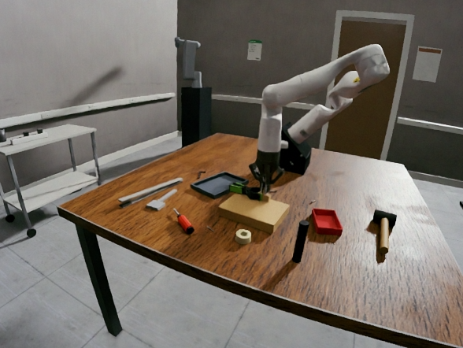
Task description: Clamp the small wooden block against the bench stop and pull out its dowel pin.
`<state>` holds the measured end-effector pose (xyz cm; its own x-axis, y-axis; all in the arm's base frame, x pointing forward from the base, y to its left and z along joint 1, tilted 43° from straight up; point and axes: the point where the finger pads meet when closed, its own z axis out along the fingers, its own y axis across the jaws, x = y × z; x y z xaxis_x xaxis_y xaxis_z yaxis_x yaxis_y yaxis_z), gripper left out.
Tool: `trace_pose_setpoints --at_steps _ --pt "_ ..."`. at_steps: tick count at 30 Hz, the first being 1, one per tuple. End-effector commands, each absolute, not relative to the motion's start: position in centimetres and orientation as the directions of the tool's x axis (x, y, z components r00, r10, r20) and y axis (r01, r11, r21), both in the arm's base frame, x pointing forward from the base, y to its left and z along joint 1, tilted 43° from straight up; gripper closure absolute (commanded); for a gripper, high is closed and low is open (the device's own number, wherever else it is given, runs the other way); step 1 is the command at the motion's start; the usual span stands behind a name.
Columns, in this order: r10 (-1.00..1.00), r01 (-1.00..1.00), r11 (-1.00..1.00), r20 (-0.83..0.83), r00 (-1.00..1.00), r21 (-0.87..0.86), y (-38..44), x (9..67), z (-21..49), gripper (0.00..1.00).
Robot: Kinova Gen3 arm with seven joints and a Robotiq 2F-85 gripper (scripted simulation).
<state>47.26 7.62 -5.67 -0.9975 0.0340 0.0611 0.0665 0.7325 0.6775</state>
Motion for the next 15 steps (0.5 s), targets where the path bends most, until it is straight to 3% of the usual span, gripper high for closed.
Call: trace_pose_setpoints --at_steps 1,15 --pt "0.035 0.066 0.733 0.059 -0.998 0.677 7.52 47.32 -5.61 0.9" --pt "0.033 0.063 0.733 0.057 -0.998 0.677 7.52 47.32 -5.61 0.9"
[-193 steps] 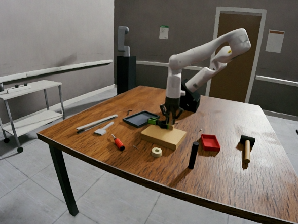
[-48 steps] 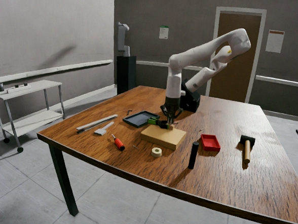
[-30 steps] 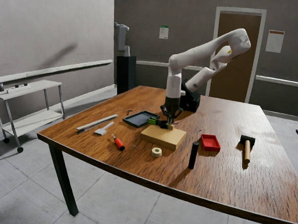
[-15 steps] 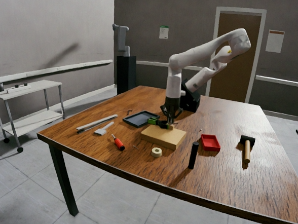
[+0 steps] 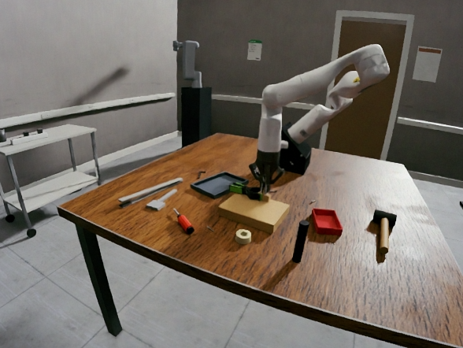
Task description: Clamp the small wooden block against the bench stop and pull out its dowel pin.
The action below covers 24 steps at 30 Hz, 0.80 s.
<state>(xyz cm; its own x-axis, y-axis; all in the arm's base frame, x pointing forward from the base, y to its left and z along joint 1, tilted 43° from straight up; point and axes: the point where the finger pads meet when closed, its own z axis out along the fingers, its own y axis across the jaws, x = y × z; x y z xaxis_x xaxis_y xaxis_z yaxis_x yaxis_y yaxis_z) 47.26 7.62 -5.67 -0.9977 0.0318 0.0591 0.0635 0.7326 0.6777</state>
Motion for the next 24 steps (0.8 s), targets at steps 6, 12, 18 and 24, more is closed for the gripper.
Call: trace_pose_setpoints --at_steps 6,12,18,24 --pt "0.031 0.061 0.733 0.056 -0.998 0.677 7.52 47.32 -5.61 0.9" --pt "0.031 0.06 0.733 0.055 -0.998 0.677 7.52 47.32 -5.61 0.9" --pt "0.029 0.058 0.733 0.054 -0.998 0.678 7.52 47.32 -5.61 0.9" --pt "0.028 0.056 0.733 0.052 -0.998 0.678 7.52 47.32 -5.61 0.9"
